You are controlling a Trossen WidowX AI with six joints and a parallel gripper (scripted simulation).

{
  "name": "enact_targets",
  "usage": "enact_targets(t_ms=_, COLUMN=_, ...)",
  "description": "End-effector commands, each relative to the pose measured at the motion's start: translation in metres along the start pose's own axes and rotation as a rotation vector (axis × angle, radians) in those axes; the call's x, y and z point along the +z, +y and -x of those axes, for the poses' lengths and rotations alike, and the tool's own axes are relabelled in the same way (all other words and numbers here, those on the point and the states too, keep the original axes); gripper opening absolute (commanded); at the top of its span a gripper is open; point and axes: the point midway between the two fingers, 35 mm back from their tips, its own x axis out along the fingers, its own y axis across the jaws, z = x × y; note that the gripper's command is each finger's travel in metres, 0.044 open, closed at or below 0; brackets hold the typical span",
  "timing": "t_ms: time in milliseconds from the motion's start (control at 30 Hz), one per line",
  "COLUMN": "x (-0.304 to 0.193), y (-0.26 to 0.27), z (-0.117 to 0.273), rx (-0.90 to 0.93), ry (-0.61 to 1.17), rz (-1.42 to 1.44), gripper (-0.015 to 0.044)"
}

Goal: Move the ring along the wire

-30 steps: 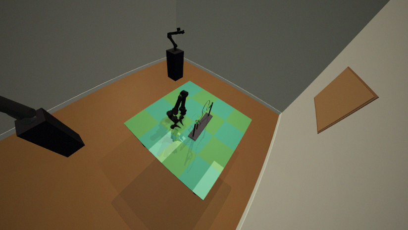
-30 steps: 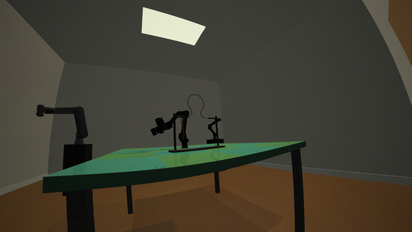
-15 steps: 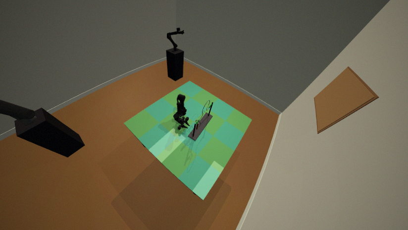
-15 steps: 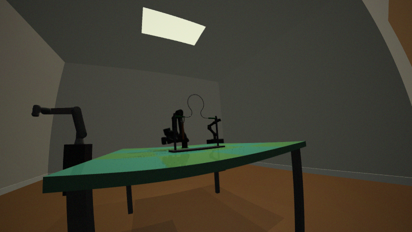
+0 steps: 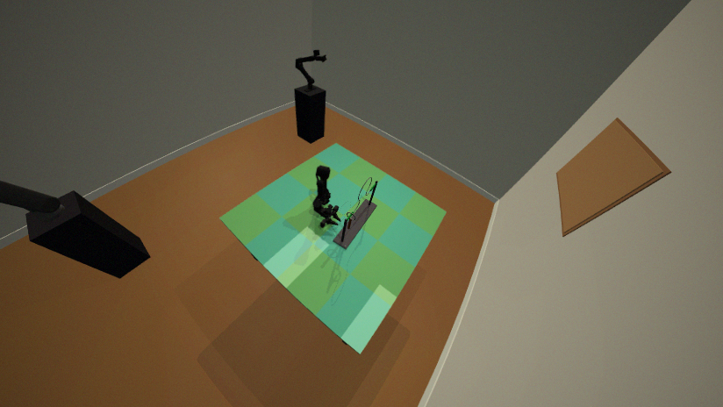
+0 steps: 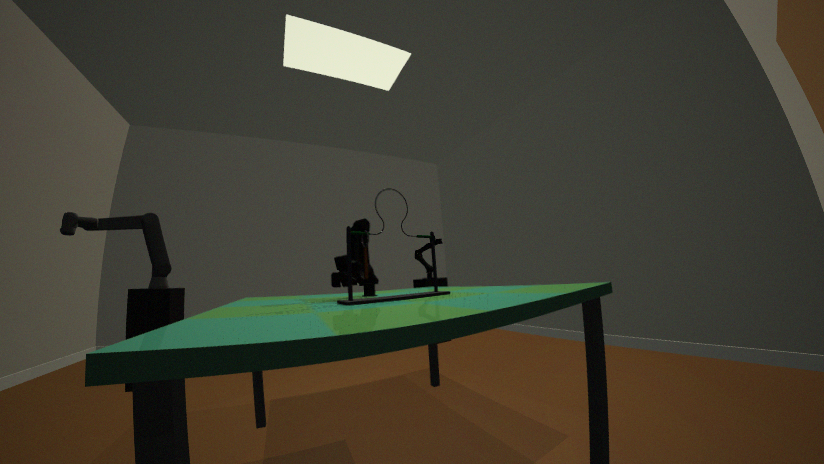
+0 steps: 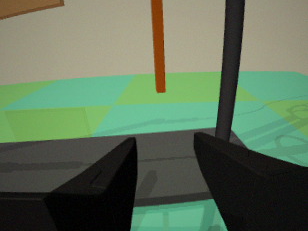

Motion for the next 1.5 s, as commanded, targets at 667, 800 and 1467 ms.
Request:
enact_targets(t_ms=667, x=0.039, y=-0.005, z=-0.041, rx=-0.006, ry=-0.016, rz=0.009, gripper=0.016)
enact_targets(t_ms=800, x=0.039, y=-0.006, z=-0.047, rx=-0.006, ry=-0.016, rz=0.01, gripper=0.016)
enact_targets(t_ms=1467, x=0.04, y=-0.007, z=-0.077, rx=-0.006, ry=-0.018, rz=0.01, gripper=0.016)
